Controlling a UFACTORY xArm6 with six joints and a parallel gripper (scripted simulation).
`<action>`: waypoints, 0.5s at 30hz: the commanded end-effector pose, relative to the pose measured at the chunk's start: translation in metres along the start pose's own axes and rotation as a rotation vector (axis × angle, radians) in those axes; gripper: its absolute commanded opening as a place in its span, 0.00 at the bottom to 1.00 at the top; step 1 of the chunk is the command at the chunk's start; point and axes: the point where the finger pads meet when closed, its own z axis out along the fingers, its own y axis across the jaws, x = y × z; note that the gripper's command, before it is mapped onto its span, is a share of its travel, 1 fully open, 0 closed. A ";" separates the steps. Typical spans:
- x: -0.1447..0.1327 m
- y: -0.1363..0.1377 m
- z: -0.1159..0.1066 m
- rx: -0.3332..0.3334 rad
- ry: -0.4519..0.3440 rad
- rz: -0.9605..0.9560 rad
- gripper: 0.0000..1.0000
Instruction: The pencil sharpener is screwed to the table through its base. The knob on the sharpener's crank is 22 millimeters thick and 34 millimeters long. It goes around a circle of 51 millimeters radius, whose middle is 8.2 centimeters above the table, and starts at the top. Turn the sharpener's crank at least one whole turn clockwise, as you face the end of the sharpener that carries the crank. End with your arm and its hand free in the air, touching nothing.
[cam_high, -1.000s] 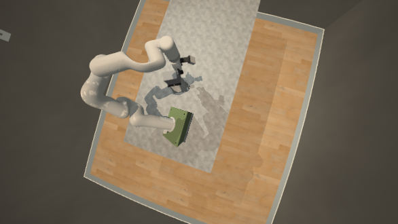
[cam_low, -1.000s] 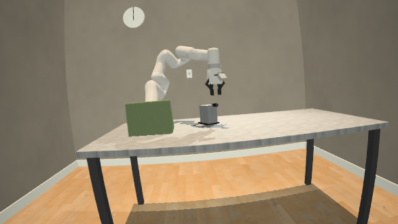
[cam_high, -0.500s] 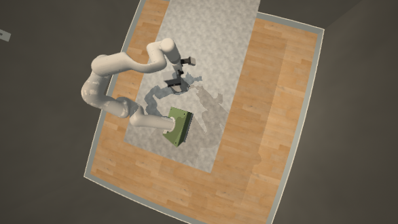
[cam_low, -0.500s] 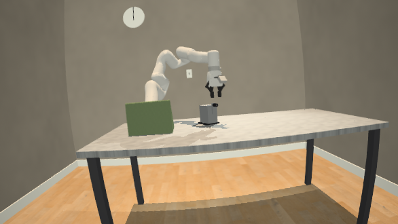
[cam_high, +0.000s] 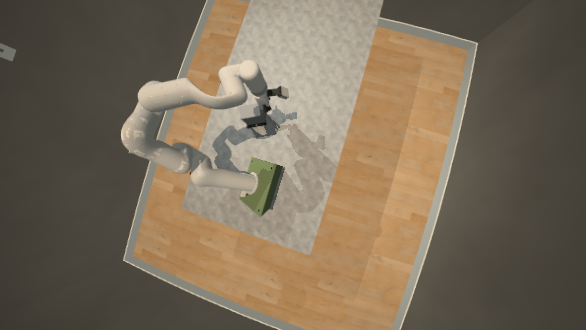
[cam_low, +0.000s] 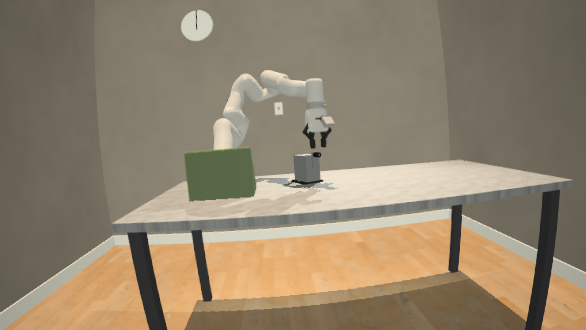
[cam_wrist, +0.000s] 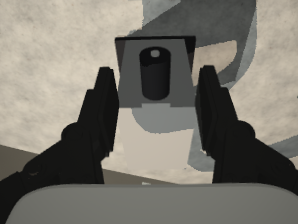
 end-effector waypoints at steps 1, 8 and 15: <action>0.001 -0.001 0.001 0.002 0.003 -0.001 0.54; 0.001 -0.001 0.007 0.002 0.003 -0.001 0.54; 0.001 -0.001 0.010 0.002 0.003 -0.001 0.54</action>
